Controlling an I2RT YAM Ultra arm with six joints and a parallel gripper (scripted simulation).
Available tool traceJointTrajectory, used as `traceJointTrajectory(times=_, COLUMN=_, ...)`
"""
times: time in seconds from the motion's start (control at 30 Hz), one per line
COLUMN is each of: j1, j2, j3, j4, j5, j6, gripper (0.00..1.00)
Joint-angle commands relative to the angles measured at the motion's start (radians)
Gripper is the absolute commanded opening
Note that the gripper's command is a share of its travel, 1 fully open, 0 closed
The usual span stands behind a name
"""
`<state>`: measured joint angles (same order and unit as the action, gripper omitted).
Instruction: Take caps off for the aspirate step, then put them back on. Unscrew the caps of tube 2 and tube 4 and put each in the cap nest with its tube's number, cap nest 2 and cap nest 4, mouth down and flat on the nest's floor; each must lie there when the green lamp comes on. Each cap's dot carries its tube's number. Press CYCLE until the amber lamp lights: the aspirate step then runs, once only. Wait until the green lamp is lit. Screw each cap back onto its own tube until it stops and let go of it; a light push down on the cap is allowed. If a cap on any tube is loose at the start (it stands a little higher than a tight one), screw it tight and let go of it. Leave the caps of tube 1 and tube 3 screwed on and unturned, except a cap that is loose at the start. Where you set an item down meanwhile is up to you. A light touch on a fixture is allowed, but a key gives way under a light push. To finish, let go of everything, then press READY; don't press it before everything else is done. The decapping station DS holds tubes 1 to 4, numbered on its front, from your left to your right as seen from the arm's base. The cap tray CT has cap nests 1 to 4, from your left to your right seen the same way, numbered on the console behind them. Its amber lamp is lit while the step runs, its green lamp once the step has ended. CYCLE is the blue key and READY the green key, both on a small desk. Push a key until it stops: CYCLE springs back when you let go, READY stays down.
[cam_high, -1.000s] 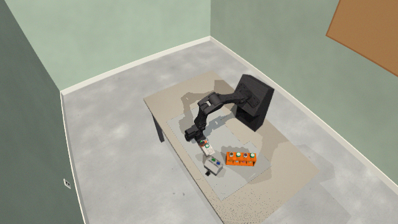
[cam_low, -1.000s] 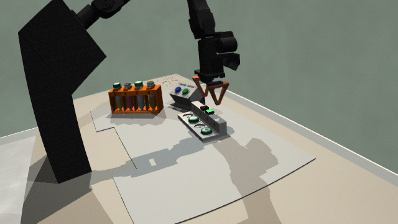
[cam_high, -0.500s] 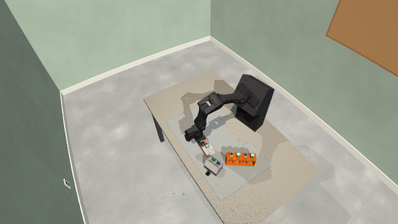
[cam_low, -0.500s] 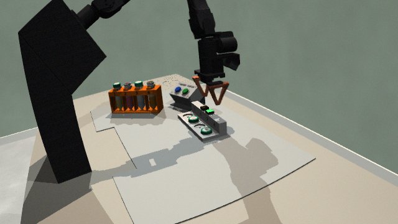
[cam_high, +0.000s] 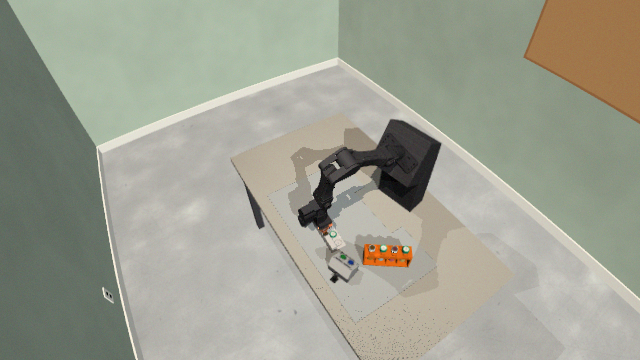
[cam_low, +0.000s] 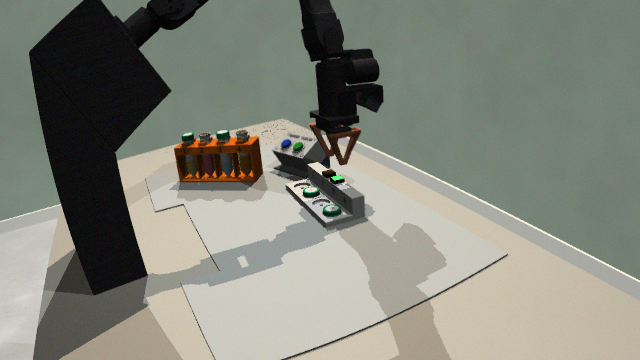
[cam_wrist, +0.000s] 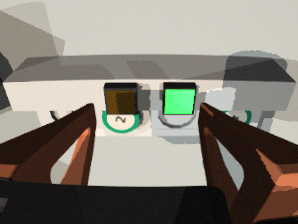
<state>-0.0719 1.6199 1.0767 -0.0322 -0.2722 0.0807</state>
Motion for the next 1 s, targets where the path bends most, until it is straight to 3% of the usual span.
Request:
traceJointTrajectory(times=0.0, j1=0.000, j2=-0.049, j3=-0.038, j4=0.004, j5=0.002, j6=0.002, gripper=0.47)
traceJointTrajectory(times=0.33, j1=0.032, j2=-0.378, j3=-0.321, j4=-0.037, j5=0.029, j6=0.020, gripper=0.47)
traceJointTrajectory(times=0.6, j1=0.032, j2=-0.378, j3=-0.321, j4=-0.037, j5=0.029, j6=0.019, gripper=0.47)
traceJointTrajectory(times=0.97, j1=0.079, j2=-0.146, j3=-0.264, j4=0.143, j5=0.068, j6=0.045, gripper=0.47)
